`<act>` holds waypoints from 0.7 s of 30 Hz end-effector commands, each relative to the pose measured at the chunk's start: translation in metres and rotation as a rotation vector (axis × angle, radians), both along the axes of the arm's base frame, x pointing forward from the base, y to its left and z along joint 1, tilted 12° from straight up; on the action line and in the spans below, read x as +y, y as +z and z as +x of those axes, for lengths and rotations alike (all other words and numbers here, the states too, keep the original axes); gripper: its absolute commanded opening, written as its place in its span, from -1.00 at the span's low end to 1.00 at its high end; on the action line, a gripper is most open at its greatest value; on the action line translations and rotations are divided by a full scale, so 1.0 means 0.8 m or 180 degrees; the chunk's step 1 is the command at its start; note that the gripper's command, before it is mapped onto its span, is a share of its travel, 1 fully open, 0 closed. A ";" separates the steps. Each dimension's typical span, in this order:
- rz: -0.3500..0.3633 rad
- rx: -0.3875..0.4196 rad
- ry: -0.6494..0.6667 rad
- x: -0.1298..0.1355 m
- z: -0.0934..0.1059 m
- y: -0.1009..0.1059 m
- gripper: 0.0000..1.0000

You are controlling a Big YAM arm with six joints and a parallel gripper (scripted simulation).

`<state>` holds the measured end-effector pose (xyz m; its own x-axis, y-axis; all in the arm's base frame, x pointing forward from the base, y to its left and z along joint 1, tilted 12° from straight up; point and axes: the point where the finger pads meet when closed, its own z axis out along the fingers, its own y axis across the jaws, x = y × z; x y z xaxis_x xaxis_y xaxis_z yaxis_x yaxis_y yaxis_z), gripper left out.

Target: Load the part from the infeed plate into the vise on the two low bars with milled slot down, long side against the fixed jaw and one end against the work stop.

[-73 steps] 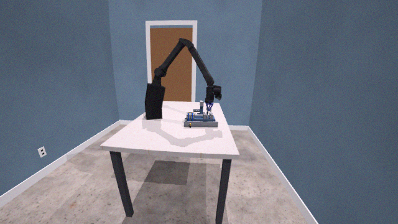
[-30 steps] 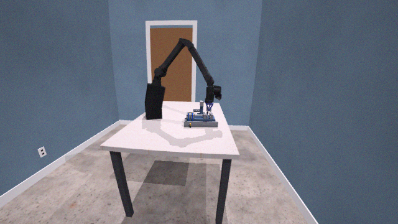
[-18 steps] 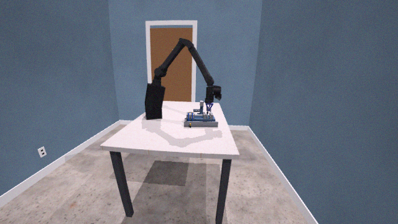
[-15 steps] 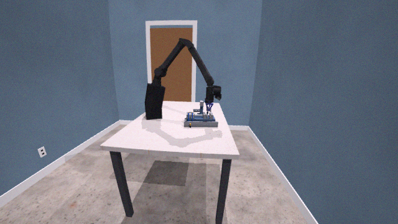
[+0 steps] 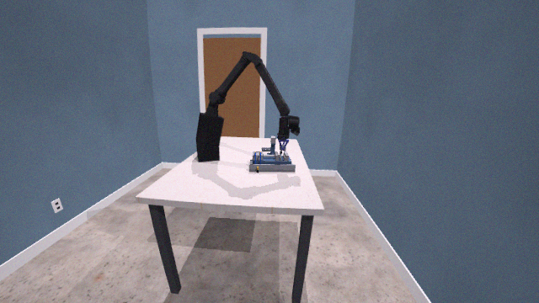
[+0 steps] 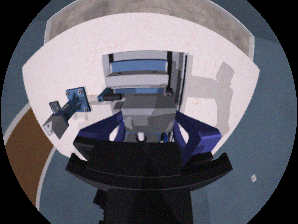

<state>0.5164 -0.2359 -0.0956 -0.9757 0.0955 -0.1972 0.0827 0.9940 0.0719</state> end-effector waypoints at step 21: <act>-0.0012 -0.0022 -0.0012 0.007 0.004 0.000 -1.00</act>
